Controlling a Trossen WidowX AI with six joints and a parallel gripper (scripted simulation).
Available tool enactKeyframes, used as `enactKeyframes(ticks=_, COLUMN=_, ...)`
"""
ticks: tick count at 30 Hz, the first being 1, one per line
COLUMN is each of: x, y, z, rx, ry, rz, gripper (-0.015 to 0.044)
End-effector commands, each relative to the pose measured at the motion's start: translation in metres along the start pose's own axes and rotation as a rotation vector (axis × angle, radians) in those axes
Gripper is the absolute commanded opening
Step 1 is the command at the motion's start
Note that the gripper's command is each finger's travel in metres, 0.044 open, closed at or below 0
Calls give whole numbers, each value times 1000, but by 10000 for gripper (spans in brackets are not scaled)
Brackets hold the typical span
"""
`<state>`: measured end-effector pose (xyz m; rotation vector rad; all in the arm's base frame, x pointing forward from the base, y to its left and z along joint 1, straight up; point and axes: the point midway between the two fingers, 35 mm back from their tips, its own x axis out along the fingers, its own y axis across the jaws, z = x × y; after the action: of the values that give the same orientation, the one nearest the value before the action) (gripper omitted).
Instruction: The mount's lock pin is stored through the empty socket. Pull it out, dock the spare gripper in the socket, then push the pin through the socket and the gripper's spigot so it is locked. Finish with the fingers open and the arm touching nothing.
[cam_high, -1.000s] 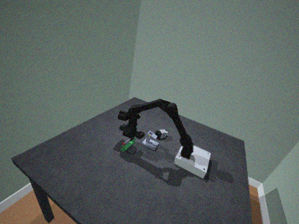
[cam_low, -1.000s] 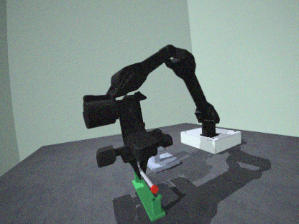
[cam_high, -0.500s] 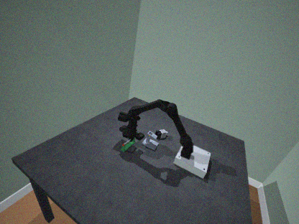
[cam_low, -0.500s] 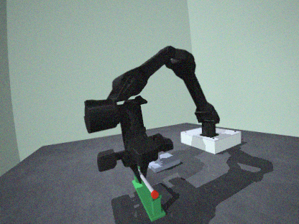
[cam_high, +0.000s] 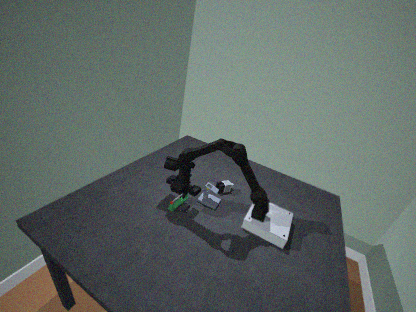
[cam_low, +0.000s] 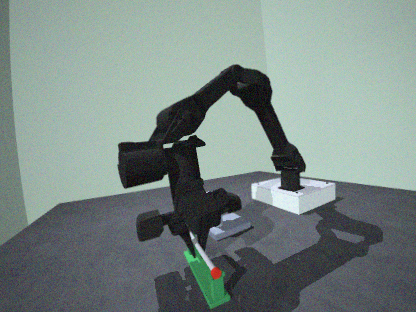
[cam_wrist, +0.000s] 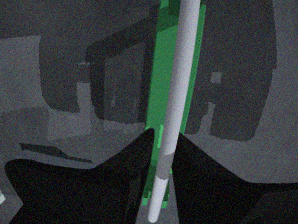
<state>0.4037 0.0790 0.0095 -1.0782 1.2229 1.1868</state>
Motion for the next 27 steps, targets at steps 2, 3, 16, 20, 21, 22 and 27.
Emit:
enactKeyframes(ticks=2, x=0, y=0, z=0, rx=0, ry=0, rz=-1, gripper=157)
enactKeyframes(ticks=3, x=0, y=0, z=0, rx=0, ry=0, rz=-1, gripper=184)
enactKeyframes(ticks=16, x=-18, y=7, z=-1, rx=2, ry=8, rz=29, gripper=440)
enactKeyframes(ticks=20, x=-26, y=11, z=-1, rx=3, ry=12, rz=45, gripper=440)
enactKeyframes(ticks=21, x=-28, y=11, z=-1, rx=3, ry=13, rz=49, gripper=440)
enactKeyframes(ticks=22, x=-30, y=12, z=-1, rx=4, ry=14, rz=53, gripper=440)
enactKeyframes(ticks=27, x=-40, y=17, z=-2, rx=5, ry=20, rz=73, gripper=440)
